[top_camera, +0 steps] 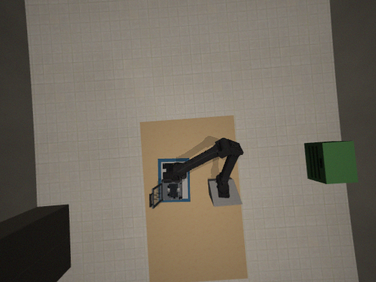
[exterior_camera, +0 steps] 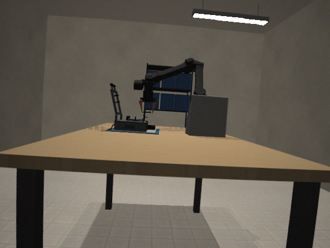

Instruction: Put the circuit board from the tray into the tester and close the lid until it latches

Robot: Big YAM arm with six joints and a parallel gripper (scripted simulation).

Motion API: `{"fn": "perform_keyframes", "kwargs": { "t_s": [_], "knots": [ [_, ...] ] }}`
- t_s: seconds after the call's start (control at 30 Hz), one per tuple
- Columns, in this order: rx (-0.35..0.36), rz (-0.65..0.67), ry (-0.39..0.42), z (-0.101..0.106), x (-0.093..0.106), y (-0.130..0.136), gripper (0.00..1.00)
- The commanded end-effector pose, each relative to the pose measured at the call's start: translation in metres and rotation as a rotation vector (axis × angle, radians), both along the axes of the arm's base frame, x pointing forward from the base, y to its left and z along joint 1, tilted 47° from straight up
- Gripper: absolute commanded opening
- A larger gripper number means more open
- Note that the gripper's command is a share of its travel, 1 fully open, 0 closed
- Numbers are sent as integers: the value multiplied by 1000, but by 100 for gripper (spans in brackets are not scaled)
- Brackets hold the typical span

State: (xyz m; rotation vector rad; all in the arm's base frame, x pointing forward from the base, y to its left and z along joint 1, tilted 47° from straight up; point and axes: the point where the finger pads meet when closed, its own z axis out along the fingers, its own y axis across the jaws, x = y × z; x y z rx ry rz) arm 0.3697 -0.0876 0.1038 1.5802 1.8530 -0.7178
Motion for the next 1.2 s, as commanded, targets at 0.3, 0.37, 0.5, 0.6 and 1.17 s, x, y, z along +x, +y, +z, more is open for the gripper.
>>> {"fn": "perform_keyframes", "kwargs": {
  "t_s": [0.3, 0.37, 0.5, 0.6, 1.17],
  "knots": [
    [-10, 106, 44, 15, 14, 11, 72],
    [-12, 122, 61, 15, 14, 11, 72],
    [-18, 156, 97, 15, 14, 11, 72],
    [-23, 184, 127, 15, 14, 11, 72],
    [-53, 356, 312, 15, 14, 11, 72]
  ]
}}
